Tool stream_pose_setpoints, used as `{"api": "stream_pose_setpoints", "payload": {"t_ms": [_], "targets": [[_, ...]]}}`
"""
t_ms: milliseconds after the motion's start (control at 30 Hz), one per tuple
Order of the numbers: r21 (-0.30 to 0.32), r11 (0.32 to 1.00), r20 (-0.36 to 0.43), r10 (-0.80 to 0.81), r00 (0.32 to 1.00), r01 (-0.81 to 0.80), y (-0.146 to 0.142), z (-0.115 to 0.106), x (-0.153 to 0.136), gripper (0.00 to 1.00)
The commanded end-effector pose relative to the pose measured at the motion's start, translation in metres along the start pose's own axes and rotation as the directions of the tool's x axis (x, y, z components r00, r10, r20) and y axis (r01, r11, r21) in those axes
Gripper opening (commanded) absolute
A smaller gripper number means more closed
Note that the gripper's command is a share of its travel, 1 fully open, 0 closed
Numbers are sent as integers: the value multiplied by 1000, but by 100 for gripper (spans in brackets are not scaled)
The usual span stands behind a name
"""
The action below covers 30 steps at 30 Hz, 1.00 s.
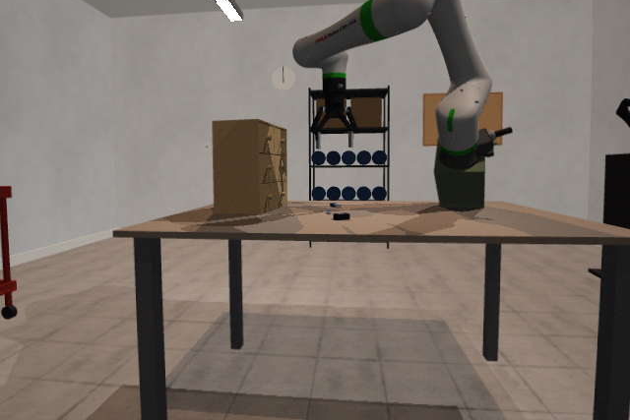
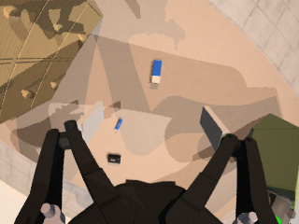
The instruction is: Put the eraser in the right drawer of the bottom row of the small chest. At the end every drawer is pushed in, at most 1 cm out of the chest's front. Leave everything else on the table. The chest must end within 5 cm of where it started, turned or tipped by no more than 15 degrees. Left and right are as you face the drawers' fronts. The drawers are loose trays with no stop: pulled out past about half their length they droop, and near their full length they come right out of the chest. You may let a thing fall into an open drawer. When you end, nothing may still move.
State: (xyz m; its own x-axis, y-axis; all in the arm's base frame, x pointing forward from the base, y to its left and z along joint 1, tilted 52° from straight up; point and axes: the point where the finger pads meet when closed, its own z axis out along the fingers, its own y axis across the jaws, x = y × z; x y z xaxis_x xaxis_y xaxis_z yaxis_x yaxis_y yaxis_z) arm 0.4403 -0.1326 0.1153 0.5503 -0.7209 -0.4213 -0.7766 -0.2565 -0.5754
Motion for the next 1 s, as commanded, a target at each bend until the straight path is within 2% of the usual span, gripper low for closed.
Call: {"api": "stream_pose_setpoints", "payload": {"t_ms": [0, 33, 67, 200, 400, 533, 600, 633, 967], "targets": [[51, 973, -38, -225, 974, 227, -7, 9, 4, 100], [51, 973, -38, -225, 974, 227, -7, 9, 4, 100], [67, 937, -68, -339, 938, 344, -9, 11, 6, 100], [91, 879, -150, -452, 879, 468, -19, 22, 11, 100], [116, 779, -327, -556, 764, 617, -33, 39, 20, 100], [122, 723, -455, -568, 686, 679, -42, 49, 25, 100], [122, 723, -455, -568, 686, 679, -42, 49, 25, 100], [122, 681, -537, -567, 625, 722, -44, 52, 26, 100], [120, 623, -772, -431, 467, 773, -61, 71, 36, 100]]}}
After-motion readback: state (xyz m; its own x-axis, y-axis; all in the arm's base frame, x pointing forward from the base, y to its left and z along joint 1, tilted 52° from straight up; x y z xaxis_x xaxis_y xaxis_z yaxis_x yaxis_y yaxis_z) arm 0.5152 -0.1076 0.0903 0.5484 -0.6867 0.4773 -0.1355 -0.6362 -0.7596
